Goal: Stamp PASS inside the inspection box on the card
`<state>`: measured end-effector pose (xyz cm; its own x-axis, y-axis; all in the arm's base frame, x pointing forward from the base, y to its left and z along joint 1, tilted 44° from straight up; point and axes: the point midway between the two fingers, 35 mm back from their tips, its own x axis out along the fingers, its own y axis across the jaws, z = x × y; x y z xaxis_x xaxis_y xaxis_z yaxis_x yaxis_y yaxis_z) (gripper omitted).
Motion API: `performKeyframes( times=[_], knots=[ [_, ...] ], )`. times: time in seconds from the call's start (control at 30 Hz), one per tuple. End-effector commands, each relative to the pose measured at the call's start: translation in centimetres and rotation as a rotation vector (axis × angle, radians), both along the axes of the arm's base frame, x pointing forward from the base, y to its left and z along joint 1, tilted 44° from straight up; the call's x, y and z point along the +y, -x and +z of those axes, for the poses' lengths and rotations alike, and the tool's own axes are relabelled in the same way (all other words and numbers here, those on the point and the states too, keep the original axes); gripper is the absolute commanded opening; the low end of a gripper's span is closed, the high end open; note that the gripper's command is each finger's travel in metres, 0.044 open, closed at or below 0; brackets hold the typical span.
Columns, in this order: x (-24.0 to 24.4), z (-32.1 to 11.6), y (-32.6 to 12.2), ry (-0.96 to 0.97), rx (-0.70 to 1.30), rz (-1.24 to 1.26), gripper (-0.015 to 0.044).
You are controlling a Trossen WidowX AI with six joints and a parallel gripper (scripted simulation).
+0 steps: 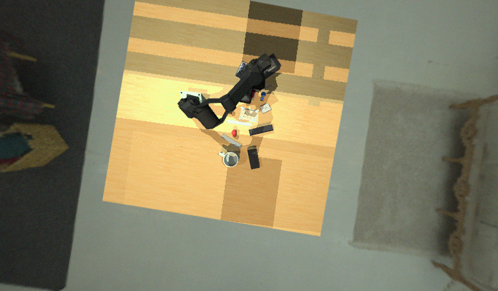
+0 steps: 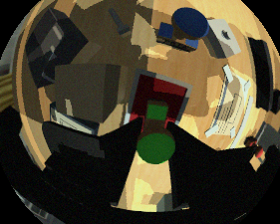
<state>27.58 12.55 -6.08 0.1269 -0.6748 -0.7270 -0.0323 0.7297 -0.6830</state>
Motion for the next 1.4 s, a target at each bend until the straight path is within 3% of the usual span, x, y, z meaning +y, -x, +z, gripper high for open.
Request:
performKeyframes(
  times=[0.0,1.37],
  knots=[
    [-0.2,-0.2,-0.1,0.004,-0.001,-0.001,0.0000],
    [1.0,1.1,0.1,0.003,-0.001,-0.001,0.0000]
  ],
)
